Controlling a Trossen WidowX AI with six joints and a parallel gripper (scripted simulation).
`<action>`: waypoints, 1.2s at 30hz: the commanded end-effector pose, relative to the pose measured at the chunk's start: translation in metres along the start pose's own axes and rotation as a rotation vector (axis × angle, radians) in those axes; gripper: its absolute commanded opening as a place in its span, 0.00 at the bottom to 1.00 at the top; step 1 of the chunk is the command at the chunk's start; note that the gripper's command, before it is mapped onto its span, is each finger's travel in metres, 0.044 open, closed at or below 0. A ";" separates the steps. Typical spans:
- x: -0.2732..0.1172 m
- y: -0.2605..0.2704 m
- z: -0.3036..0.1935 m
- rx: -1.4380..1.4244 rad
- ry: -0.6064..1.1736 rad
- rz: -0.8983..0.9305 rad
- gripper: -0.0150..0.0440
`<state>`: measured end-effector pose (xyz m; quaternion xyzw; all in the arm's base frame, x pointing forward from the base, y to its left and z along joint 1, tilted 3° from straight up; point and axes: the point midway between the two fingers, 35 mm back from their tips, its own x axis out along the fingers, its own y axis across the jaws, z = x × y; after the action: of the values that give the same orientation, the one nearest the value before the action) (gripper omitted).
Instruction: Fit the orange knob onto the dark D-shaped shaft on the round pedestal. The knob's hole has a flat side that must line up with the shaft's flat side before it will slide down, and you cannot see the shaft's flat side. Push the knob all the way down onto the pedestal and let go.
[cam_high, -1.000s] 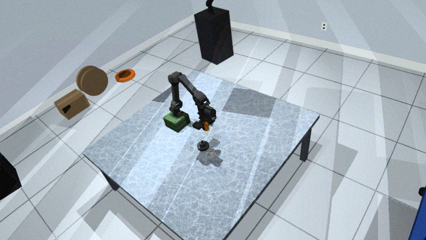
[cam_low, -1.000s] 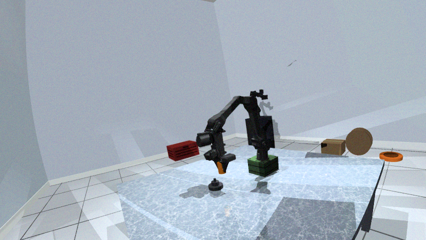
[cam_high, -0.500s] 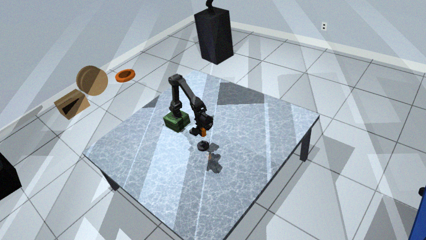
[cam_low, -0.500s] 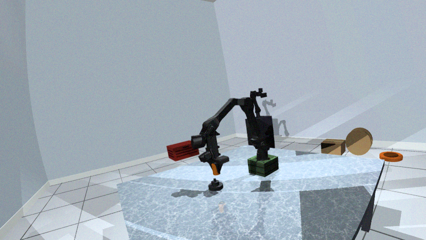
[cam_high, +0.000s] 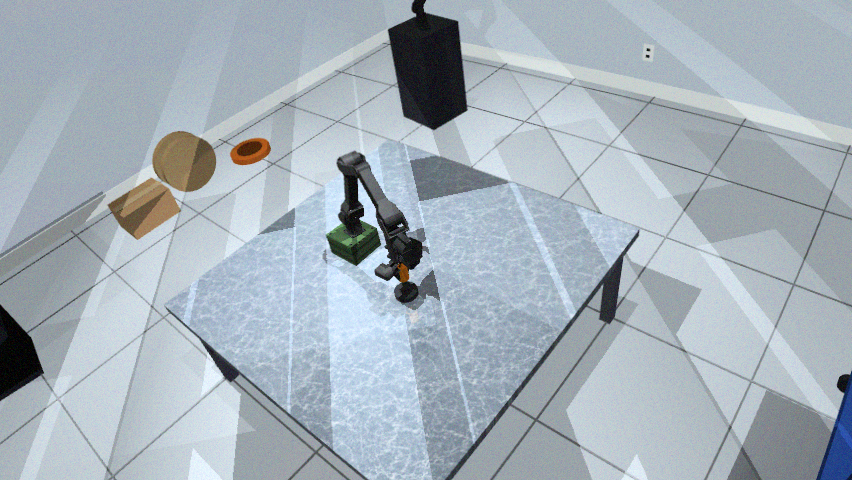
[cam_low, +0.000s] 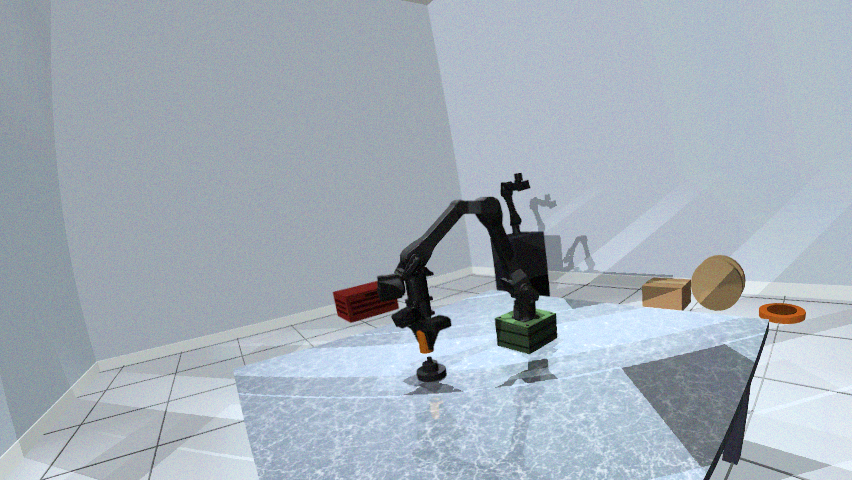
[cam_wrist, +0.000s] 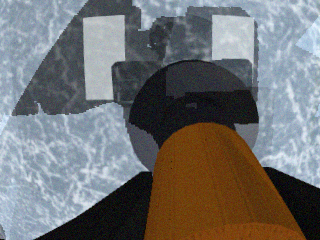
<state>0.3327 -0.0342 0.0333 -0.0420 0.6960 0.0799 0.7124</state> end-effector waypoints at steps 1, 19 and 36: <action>0.016 -0.001 -0.002 -0.005 0.011 0.001 0.25; 0.020 -0.002 -0.002 0.001 0.011 0.001 0.25; 0.019 0.000 -0.003 0.001 0.011 0.001 0.25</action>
<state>0.3306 -0.0345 0.0121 -0.0414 0.7000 0.0798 0.7085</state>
